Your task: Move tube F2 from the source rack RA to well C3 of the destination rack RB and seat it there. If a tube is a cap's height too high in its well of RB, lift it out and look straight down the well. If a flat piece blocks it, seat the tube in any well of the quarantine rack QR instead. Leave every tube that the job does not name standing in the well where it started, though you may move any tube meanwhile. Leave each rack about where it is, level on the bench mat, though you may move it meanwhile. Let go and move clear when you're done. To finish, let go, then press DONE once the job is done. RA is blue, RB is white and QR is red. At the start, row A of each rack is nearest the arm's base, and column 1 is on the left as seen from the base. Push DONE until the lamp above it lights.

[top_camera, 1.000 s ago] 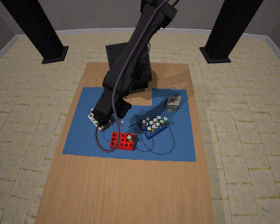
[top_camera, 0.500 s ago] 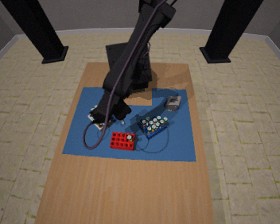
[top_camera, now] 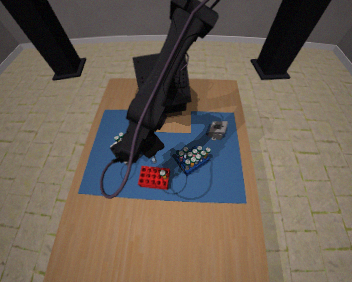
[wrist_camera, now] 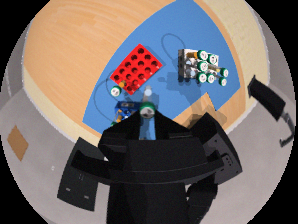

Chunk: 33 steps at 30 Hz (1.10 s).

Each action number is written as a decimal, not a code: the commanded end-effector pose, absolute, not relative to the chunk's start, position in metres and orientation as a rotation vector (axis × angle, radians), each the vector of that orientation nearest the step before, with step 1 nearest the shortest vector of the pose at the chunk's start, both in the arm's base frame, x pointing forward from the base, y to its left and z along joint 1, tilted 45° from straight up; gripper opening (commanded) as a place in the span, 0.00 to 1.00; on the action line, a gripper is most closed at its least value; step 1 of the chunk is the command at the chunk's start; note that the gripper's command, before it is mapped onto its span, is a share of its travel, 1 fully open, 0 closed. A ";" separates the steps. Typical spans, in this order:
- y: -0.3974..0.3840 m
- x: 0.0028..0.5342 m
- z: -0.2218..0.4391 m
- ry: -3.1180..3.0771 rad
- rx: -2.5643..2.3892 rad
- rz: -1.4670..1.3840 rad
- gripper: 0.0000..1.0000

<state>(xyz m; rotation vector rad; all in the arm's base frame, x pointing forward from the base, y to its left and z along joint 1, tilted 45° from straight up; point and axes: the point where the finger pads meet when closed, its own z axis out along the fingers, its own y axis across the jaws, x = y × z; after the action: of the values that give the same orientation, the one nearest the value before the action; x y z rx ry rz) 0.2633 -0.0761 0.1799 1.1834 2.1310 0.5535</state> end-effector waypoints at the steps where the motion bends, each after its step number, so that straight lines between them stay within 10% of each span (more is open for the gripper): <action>1: -0.082 0.269 0.191 2.110 1.184 0.533 0.00; 33: -0.090 0.296 0.218 2.111 1.179 0.539 0.00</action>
<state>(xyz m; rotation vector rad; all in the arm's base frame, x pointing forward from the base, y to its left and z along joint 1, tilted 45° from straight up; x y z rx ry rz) 0.2966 -0.0886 0.2109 1.1835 2.1237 0.5499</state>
